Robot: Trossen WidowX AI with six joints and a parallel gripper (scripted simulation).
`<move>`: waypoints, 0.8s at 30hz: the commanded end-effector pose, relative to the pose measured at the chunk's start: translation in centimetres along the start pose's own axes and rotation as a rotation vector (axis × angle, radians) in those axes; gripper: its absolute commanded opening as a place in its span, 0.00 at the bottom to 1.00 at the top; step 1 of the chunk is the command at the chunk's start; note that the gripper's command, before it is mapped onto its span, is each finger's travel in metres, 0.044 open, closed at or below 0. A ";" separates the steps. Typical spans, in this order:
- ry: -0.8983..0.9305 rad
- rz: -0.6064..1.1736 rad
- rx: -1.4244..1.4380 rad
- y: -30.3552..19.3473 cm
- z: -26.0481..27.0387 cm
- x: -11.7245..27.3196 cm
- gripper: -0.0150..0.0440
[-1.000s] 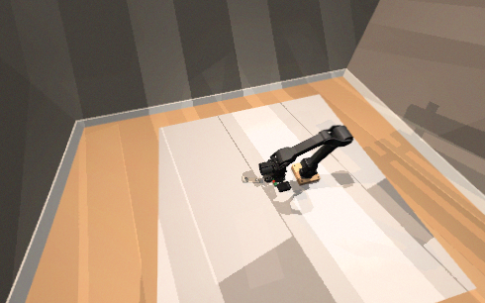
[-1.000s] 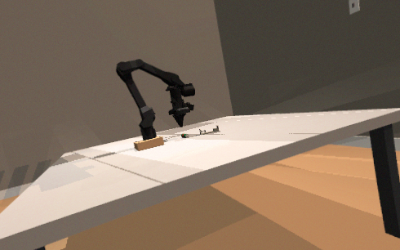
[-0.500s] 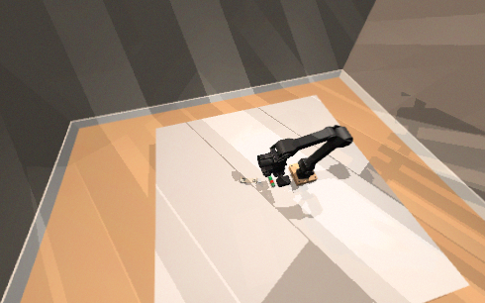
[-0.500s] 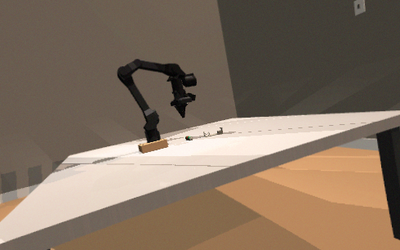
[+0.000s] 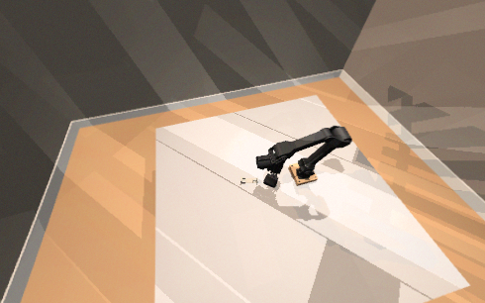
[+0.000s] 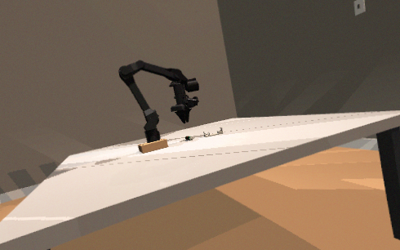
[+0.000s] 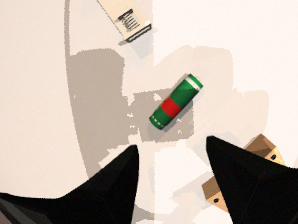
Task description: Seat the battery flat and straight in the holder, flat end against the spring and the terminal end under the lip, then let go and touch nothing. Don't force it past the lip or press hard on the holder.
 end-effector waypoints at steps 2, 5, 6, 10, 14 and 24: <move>-0.009 0.007 -0.585 0.2 -0.9 -2.8 0.64; -0.010 0.006 -0.824 0.2 -1.2 -3.8 0.64; -0.010 0.006 -0.841 0.2 -1.3 -3.9 0.64; -0.010 0.006 -0.841 0.2 -1.3 -3.9 0.64; -0.010 0.006 -0.841 0.2 -1.3 -3.9 0.64; -0.009 0.005 -0.838 0.3 -1.3 -5.3 0.64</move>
Point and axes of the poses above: the point midway between the two fingers, 35 mm back from their tips, its own x axis back along the fingers, its own z axis across the jaws, y = z × x, the point moved 9 cm from there along x, back along the fingers, and after that the axes turned 15 degrees about x, right-handed, at the moved point
